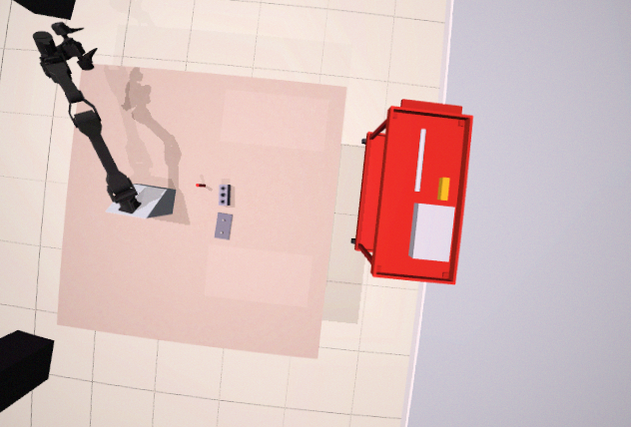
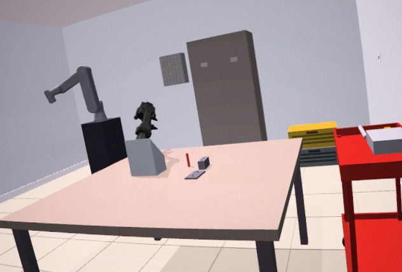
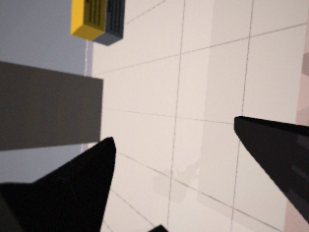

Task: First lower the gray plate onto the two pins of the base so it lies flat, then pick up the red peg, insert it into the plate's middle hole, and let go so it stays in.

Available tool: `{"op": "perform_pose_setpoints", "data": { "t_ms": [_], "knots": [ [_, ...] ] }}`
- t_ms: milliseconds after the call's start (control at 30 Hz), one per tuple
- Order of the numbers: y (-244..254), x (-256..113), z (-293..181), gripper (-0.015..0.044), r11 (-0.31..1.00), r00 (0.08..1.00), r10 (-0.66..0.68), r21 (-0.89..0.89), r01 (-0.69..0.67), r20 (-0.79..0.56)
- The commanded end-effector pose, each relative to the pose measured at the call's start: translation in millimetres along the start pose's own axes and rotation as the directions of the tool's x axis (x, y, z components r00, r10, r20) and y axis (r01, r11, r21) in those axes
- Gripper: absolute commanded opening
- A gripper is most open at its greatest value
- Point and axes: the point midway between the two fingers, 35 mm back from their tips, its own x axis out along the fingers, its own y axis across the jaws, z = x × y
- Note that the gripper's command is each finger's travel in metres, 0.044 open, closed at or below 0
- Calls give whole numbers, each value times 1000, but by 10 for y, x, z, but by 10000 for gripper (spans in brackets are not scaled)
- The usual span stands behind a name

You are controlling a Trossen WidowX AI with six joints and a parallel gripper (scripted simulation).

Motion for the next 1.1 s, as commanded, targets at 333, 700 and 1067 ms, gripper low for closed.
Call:
{"op": "perform_pose_setpoints", "data": {
  "t_ms": [333, 700, 1067],
  "knots": [
    [-614, 1002, 761, 440, 963, 988, -59, -251, 94, 142],
    [-1532, 1841, 2211, 440, 842, 935, -191, -439, 313, 300],
    [-2570, 1960, 3913, 440, 694, 811, -393, -439, 571, 433]
  ]
}}
